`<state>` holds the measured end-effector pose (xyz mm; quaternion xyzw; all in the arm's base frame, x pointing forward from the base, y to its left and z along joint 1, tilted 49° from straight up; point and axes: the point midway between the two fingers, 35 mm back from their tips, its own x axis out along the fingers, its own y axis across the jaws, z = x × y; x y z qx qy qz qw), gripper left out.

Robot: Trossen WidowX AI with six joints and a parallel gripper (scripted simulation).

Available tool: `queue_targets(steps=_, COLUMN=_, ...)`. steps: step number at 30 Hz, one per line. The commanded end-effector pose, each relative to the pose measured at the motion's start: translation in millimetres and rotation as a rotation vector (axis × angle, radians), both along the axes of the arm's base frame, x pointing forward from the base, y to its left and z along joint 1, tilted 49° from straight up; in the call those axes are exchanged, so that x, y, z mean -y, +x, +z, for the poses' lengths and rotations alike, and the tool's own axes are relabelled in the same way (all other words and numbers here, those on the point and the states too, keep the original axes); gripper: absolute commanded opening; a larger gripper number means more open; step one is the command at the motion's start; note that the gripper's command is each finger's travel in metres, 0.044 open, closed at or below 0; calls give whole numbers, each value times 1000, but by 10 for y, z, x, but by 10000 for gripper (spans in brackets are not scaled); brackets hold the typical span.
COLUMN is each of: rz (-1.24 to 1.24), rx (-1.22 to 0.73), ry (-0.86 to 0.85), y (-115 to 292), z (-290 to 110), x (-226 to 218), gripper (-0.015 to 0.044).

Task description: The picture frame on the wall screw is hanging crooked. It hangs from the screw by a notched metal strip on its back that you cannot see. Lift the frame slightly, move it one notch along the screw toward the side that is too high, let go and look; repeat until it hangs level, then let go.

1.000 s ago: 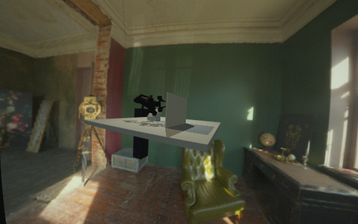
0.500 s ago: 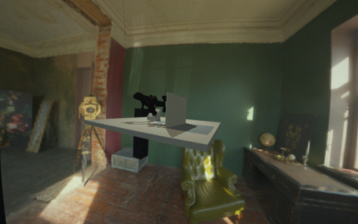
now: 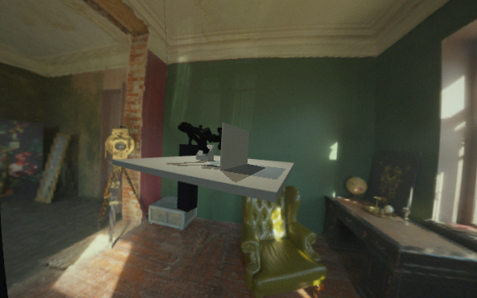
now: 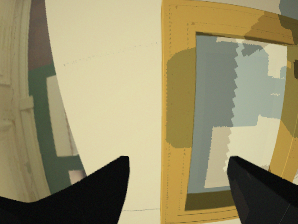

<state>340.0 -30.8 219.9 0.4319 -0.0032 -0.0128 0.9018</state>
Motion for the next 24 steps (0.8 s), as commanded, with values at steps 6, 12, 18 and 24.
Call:
queue_targets(steps=6, rz=-5, rx=2, ry=-5, y=54, z=11, x=9, gripper=260)
queue_targets(steps=12, rz=-5, rx=3, ry=-5, y=149, z=17, x=13, gripper=260)
queue_targets(steps=18, rz=-5, rx=3, ry=-5, y=246, z=17, x=16, gripper=260)
queue_targets(steps=24, rz=-5, rx=4, ry=-5, y=344, z=12, x=18, gripper=260)
